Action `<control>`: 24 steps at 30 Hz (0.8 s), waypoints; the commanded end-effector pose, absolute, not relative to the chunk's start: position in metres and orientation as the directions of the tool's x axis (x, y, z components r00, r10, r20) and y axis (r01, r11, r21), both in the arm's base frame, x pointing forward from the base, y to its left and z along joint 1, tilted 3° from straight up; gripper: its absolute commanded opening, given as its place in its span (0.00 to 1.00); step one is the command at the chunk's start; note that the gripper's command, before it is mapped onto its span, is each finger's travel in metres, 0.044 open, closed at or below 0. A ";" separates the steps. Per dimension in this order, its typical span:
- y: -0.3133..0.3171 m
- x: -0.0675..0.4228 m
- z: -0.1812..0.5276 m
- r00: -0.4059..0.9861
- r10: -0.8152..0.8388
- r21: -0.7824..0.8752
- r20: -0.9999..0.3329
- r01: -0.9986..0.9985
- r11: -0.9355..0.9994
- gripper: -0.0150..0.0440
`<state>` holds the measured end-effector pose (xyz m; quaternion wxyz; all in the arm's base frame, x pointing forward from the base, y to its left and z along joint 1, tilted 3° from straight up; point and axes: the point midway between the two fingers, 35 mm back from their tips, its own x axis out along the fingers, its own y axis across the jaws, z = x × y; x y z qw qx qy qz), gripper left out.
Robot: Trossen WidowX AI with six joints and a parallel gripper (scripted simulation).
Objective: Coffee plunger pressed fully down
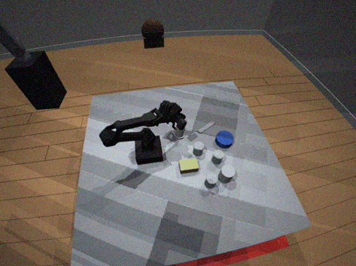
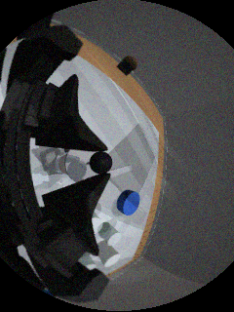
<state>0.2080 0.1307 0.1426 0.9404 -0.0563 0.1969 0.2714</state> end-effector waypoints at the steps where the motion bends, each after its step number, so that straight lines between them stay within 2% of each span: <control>1: 0.131 0.208 0.130 0.761 0.478 0.008 -0.439 -0.529 0.849 0.45; 24: 0.134 0.212 0.132 0.761 0.478 0.008 -0.439 -0.529 0.849 0.45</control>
